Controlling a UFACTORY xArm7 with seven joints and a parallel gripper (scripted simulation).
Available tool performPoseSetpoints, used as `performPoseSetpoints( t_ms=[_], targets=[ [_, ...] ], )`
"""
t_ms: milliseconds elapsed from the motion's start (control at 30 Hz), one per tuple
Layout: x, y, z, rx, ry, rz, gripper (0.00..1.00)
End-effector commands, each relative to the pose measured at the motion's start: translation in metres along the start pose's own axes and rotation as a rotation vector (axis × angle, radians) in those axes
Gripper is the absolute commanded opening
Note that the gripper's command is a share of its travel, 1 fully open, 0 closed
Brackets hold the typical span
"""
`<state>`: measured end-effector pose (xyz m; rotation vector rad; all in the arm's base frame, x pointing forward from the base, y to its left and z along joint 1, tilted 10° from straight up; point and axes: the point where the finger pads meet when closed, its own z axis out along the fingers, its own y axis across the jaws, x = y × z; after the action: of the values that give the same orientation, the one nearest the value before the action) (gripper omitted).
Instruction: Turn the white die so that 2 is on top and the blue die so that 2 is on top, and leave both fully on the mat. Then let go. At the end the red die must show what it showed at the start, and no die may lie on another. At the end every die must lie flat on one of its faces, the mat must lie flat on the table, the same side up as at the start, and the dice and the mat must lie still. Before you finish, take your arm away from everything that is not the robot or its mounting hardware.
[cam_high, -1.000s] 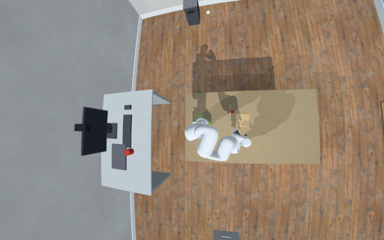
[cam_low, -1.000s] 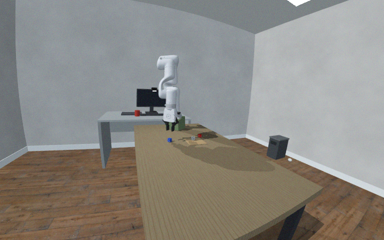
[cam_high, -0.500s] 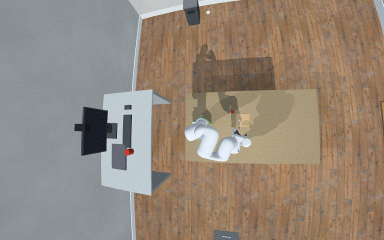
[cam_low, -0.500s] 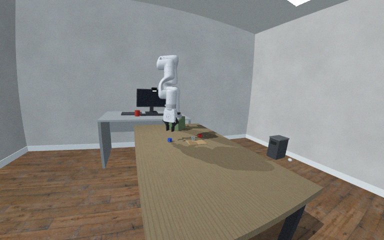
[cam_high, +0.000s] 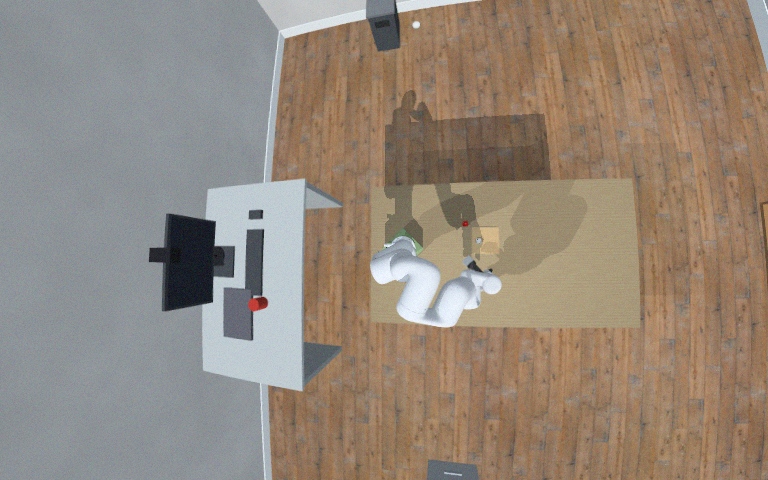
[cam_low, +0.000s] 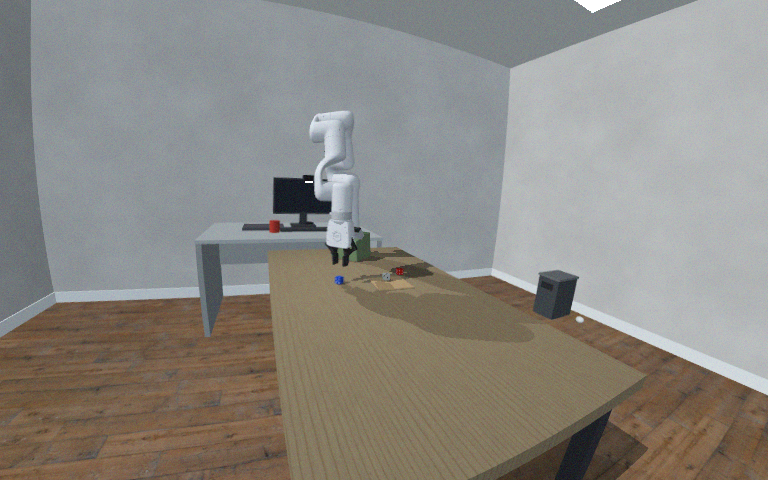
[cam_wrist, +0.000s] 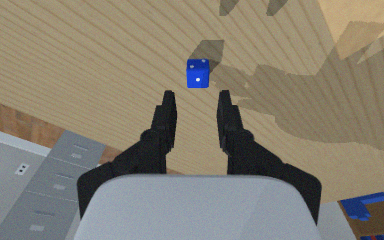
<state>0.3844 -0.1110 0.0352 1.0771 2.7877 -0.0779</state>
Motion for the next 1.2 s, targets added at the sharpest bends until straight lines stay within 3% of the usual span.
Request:
performPoseSetpoints(
  t_ms=[0, 700, 1167],
  targets=[
    [-0.002, 0.001, 0.005, 0.002, -0.006, 0.0, 0.42],
    [-0.002, 0.001, 0.035, 0.002, -0.006, 0.0, 0.42],
    [-0.002, 0.001, 0.039, 0.002, -0.006, 0.0, 0.42]
  ],
)
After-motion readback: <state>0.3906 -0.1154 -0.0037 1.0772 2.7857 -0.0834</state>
